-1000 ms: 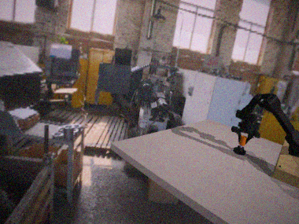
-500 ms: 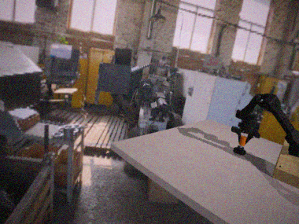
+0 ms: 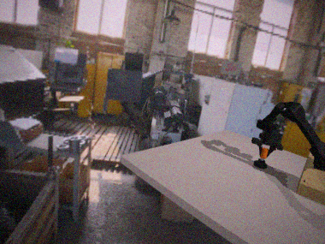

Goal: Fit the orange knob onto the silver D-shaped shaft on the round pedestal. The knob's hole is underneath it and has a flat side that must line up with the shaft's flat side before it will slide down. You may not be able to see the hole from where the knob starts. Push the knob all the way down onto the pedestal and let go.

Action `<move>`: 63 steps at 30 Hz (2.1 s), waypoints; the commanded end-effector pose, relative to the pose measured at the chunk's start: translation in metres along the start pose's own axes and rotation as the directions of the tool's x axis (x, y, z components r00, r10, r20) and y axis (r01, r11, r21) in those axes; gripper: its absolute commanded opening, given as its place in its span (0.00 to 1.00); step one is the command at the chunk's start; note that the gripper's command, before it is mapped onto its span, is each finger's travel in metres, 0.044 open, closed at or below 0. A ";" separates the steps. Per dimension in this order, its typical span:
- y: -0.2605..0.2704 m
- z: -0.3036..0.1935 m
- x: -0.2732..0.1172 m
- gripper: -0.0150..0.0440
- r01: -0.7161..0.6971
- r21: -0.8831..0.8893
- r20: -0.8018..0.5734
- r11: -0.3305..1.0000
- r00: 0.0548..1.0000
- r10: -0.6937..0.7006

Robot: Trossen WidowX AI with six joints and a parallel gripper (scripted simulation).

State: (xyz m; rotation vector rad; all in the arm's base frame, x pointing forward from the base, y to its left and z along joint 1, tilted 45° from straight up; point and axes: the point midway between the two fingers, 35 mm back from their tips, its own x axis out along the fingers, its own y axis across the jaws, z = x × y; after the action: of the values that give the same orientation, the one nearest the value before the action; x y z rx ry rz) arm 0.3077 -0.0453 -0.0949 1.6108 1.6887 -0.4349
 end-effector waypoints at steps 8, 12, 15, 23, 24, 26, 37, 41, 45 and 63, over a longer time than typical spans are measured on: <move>0.001 0.001 0.001 0.25 -0.002 -0.212 0.001 0.977 1.000 0.002; 0.001 0.000 0.001 0.25 -0.002 -0.212 0.001 0.977 1.000 0.002; 0.001 0.000 0.002 0.25 -0.002 -0.212 0.001 0.977 1.000 0.002; 0.001 0.000 0.003 0.25 -0.002 -0.212 0.001 0.977 1.000 0.002; 0.001 0.000 0.003 0.25 -0.002 -0.212 0.001 0.977 1.000 0.002; 0.001 0.000 0.003 0.25 -0.002 -0.212 0.001 0.977 1.000 0.002; 0.001 0.000 0.000 0.25 -0.002 -0.212 0.001 0.977 1.000 0.002; 0.002 0.000 -0.002 0.25 -0.002 -0.221 0.001 0.975 1.000 0.002; 0.002 0.000 -0.002 0.25 -0.002 -0.333 0.001 0.943 1.000 0.002; 0.002 0.000 0.002 0.25 -0.002 -0.411 0.001 0.912 1.000 0.002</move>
State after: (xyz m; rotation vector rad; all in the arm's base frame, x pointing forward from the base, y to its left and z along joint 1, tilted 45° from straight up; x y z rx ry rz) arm 0.3088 -0.0442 -0.0963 1.3008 1.6467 -0.0730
